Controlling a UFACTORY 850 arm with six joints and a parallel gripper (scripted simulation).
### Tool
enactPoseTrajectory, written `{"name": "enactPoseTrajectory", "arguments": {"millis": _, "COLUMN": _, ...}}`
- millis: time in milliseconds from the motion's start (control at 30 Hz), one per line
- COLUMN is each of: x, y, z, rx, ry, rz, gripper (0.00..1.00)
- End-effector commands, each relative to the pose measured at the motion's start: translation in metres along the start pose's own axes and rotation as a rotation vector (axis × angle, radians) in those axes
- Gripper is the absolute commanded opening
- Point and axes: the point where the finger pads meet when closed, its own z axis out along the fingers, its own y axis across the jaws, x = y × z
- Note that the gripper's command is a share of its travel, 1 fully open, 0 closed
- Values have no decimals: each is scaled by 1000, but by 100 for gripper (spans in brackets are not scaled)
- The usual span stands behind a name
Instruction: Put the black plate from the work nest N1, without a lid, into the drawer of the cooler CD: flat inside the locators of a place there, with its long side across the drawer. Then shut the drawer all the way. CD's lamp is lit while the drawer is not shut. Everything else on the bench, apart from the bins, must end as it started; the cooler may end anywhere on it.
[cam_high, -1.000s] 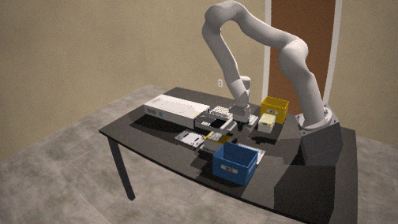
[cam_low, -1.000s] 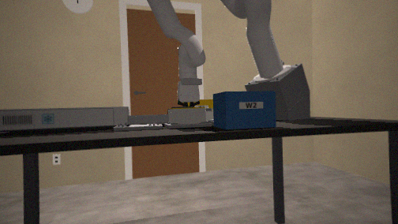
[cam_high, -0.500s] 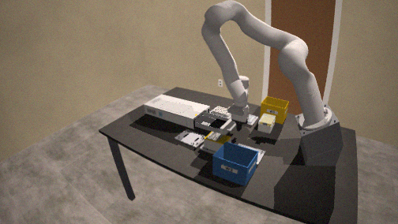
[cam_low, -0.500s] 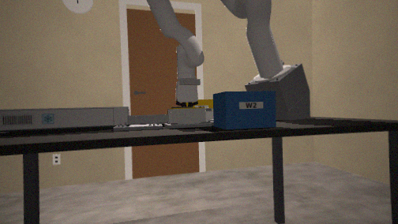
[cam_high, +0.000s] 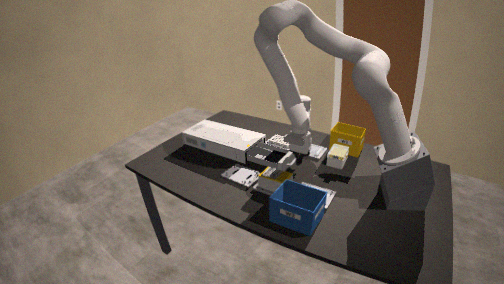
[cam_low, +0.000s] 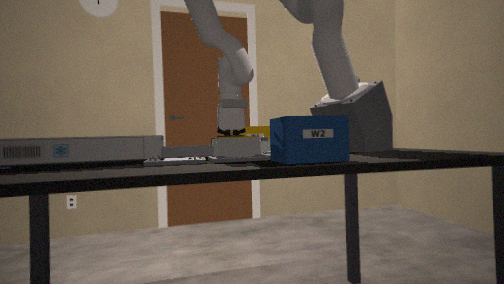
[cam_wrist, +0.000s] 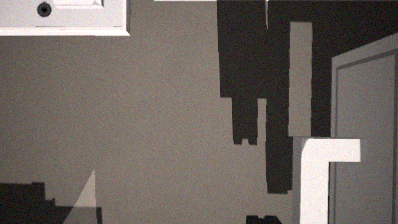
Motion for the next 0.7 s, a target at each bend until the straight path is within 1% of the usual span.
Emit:
{"name": "enactPoseTrajectory", "arguments": {"millis": 0, "x": 0, "y": 10, "z": 0, "rx": -2, "ry": 1, "rz": 0, "gripper": 0}}
{"name": "enactPoseTrajectory", "arguments": {"millis": 167, "x": 0, "y": 10, "z": 0, "rx": -2, "ry": 1, "rz": 0, "gripper": 0}}
{"name": "enactPoseTrajectory", "arguments": {"millis": 600, "x": 0, "y": 32, "z": 0, "rx": -2, "ry": 1, "rz": 0, "gripper": 0}}
{"name": "enactPoseTrajectory", "arguments": {"millis": 667, "x": 0, "y": 32, "z": 0, "rx": -2, "ry": 1, "rz": 0, "gripper": 0}}
